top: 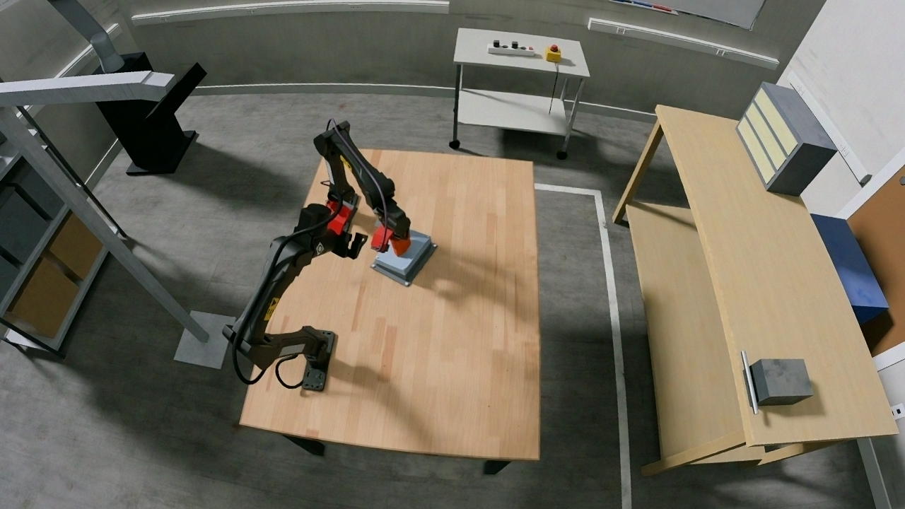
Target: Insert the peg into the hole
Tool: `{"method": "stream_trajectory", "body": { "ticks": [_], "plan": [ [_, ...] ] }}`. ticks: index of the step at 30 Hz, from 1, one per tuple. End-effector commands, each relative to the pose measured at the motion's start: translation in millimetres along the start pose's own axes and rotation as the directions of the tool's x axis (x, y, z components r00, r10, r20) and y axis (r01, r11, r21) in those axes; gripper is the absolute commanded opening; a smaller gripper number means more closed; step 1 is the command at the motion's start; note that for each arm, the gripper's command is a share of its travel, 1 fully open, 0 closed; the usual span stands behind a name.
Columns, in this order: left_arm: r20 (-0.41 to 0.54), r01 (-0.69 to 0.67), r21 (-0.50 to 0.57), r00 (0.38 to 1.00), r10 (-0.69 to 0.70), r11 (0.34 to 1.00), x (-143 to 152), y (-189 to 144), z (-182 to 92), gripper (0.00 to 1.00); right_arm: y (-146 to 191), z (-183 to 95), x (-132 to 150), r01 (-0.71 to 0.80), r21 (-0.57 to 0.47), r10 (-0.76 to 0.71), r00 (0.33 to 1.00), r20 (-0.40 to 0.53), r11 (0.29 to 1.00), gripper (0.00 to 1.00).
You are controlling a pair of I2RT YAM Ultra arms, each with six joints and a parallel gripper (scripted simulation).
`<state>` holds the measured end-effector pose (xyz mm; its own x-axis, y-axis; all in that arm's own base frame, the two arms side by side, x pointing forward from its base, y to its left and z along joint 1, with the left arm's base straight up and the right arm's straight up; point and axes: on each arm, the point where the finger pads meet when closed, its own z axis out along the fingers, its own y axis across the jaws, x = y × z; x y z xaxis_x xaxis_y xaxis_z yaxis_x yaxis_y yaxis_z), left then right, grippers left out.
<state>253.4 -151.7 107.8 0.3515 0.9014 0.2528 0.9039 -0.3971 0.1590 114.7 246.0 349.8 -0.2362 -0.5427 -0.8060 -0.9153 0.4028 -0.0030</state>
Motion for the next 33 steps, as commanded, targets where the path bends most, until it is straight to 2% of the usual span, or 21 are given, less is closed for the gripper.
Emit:
{"method": "stream_trajectory", "body": {
  "ticks": [1,9,33],
  "plan": [
    [0.013,0.015,-0.040,1.000,-0.014,0.999,3,6,-15,0.39,0,-12,-10,0.000,0.005,0.000,0.999,0.039,1.000,1.00],
    [0.000,0.006,-0.016,1.000,-0.006,1.000,2,-6,-6,0.39,0,-12,-10,0.000,0.005,0.000,0.999,0.039,1.000,1.00],
    [-0.008,0.011,-0.021,1.000,-0.011,1.000,1,1,2,0.39,0,-12,-10,0.000,0.005,0.000,0.999,0.039,1.000,1.00]
  ]
}}
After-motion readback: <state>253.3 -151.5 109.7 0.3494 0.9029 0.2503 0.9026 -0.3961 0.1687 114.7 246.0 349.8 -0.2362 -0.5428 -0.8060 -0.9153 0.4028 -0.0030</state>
